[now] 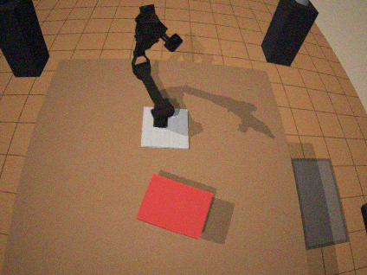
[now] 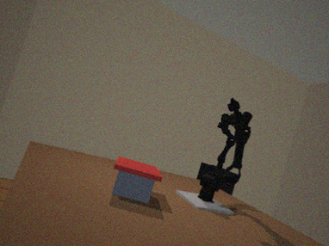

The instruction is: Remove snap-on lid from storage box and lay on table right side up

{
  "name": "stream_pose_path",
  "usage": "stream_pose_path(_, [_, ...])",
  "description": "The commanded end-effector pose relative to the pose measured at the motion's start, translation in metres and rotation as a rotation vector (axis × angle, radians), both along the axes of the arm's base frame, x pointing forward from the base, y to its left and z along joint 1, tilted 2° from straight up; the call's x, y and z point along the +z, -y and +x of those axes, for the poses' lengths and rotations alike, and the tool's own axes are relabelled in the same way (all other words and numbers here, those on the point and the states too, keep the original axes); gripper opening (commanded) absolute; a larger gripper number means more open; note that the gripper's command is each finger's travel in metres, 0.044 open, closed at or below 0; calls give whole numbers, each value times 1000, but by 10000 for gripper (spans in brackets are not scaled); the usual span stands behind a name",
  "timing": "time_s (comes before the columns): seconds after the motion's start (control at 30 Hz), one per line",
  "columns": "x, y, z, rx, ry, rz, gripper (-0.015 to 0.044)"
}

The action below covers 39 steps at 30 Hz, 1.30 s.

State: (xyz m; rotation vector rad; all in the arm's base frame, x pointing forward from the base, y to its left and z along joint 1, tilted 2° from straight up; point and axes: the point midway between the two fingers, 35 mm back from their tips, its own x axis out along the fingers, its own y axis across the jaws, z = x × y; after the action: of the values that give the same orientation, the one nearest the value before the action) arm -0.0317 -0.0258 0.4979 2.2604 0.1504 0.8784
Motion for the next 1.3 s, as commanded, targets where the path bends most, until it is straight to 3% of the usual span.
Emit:
stream_pose_path(0.0, [0, -1, 3, -1, -8, -1, 374])
stream_pose_path(0.2, [-16, -30, 91, -53, -268, -62, 235])
stream_pose_path(0.4, [-43, -55, 153, -109, -465, -132, 235])
stream_pose_path(0.63, [-117, -94, 238, -239, -779, -304, 235])
stream_pose_path(0.73, [-137, -102, 253, -275, -846, -355, 235])
stream_pose_path(0.97, [-242, -128, 300, -468, -1109, -643, 235])
stream_pose_path(1.13, [-277, -131, 306, -537, -1173, -756, 235])
stream_pose_path(1.27, [-279, -132, 307, -542, -1176, -763, 235])
